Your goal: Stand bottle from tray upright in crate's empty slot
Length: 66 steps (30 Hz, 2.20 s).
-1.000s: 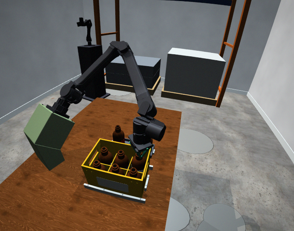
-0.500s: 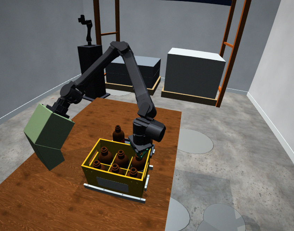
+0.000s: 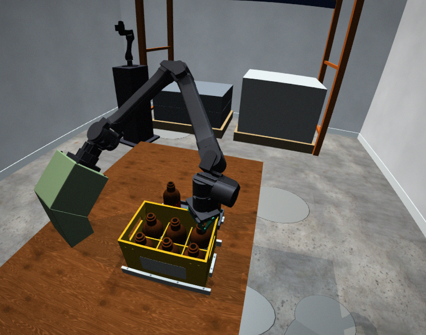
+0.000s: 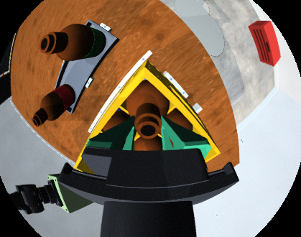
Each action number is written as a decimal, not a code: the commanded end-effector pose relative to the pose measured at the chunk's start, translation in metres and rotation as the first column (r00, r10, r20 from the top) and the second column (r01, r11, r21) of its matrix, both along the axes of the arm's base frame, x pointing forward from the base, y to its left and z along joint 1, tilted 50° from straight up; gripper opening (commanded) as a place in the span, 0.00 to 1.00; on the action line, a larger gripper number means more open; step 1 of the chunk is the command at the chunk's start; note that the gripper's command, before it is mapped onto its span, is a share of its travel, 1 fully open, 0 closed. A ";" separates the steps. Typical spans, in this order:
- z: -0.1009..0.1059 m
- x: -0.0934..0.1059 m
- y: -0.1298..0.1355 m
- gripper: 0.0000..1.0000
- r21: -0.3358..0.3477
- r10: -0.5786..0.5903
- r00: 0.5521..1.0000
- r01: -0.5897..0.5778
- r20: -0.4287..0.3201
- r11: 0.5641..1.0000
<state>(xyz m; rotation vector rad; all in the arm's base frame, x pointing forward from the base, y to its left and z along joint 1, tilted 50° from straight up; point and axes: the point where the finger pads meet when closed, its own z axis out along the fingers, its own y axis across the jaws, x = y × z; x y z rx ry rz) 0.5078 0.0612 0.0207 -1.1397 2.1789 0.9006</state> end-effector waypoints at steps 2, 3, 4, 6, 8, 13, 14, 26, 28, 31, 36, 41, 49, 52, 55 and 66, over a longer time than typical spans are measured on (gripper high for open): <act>0.000 0.005 -0.002 0.00 -0.002 -0.015 1.000 0.015 0.005 1.000; 0.000 0.005 -0.002 0.00 -0.002 -0.015 1.000 0.015 0.005 1.000; 0.000 0.005 -0.002 0.00 -0.002 -0.015 1.000 0.015 0.005 1.000; 0.004 0.006 -0.004 0.00 -0.003 -0.021 1.000 0.021 0.014 1.000; 0.003 0.009 0.001 0.00 -0.003 -0.012 1.000 0.012 0.018 1.000; -0.002 0.006 0.002 0.00 -0.002 -0.014 1.000 0.014 0.007 1.000; -0.002 0.005 0.000 0.00 -0.002 -0.017 1.000 0.017 0.007 1.000; -0.001 0.007 0.003 0.00 -0.002 -0.014 1.000 0.014 0.011 1.000; -0.002 0.006 0.004 0.00 -0.002 -0.013 1.000 0.013 0.009 1.000; -0.002 0.006 0.005 0.00 -0.002 -0.012 1.000 0.012 0.008 1.000; -0.001 0.006 0.004 0.00 -0.002 -0.012 1.000 0.012 0.009 1.000; 0.000 0.007 0.004 0.00 -0.002 -0.012 1.000 0.012 0.012 1.000; 0.000 0.007 0.004 0.00 -0.002 -0.012 1.000 0.012 0.012 1.000; 0.000 0.007 0.004 0.00 -0.002 -0.012 1.000 0.012 0.012 1.000; 0.000 0.007 0.004 0.00 -0.002 -0.012 1.000 0.012 0.012 1.000; 0.000 0.007 0.004 0.00 -0.002 -0.012 1.000 0.012 0.012 1.000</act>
